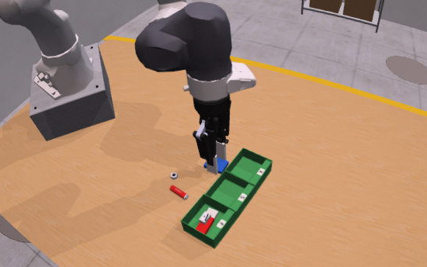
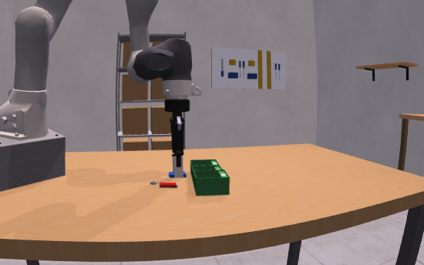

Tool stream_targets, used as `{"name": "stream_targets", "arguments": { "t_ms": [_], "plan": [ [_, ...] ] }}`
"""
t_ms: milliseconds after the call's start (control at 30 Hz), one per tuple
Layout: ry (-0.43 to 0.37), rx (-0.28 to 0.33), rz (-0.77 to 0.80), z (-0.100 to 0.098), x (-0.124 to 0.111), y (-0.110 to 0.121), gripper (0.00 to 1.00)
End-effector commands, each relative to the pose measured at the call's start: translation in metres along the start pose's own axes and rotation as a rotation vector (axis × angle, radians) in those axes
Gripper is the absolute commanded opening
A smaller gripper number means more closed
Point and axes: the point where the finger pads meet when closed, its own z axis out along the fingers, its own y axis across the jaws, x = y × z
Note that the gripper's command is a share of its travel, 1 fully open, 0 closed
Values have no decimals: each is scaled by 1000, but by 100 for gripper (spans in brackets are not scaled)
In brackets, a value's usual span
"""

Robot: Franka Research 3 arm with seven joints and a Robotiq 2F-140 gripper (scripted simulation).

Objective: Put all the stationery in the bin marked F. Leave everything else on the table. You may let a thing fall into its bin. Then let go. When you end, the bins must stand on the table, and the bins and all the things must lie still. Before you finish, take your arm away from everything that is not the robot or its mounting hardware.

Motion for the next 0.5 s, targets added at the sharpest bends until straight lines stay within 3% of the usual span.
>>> {"name": "stream_targets", "arguments": {
  "t_ms": [0,467],
  "plan": [
    [3,1,-2,0,1,0,21],
    [3,1,-2,-3,1,0,21]
  ]
}}
